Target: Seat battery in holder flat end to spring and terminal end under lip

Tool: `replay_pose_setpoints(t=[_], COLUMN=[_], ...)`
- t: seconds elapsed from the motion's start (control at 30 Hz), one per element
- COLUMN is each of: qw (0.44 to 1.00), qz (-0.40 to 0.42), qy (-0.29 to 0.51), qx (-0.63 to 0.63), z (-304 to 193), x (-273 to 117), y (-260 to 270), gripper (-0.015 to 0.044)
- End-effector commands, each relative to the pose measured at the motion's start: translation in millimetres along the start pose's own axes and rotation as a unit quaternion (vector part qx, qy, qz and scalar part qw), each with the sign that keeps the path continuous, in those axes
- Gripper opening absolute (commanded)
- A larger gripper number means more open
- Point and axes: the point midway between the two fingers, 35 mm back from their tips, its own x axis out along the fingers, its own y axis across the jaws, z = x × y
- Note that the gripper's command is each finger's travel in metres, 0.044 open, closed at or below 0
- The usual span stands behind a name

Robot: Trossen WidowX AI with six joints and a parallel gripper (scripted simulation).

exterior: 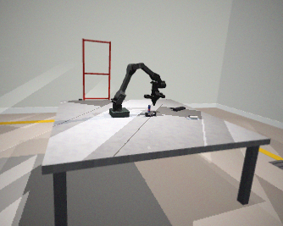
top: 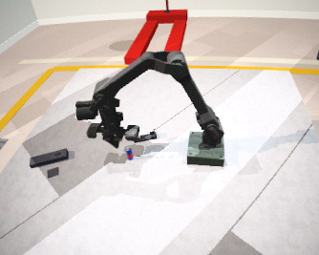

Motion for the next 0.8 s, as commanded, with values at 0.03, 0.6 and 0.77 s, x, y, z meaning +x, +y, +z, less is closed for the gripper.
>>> replay_pose_setpoints(t=[0.03, 0.6, 0.77], qw=[1.0, 1.0, 1.0], qz=[-0.005, -0.006, -0.006], qy=[0.001, 0.001, 0.001], qx=[0.003, 0.003, 0.003], z=[-0.2, -1.2, -1.3], x=[17.8, 16.7, 16.6], y=[-3.8, -28.0, -36.1], gripper=[0.0, 0.0, 0.0])
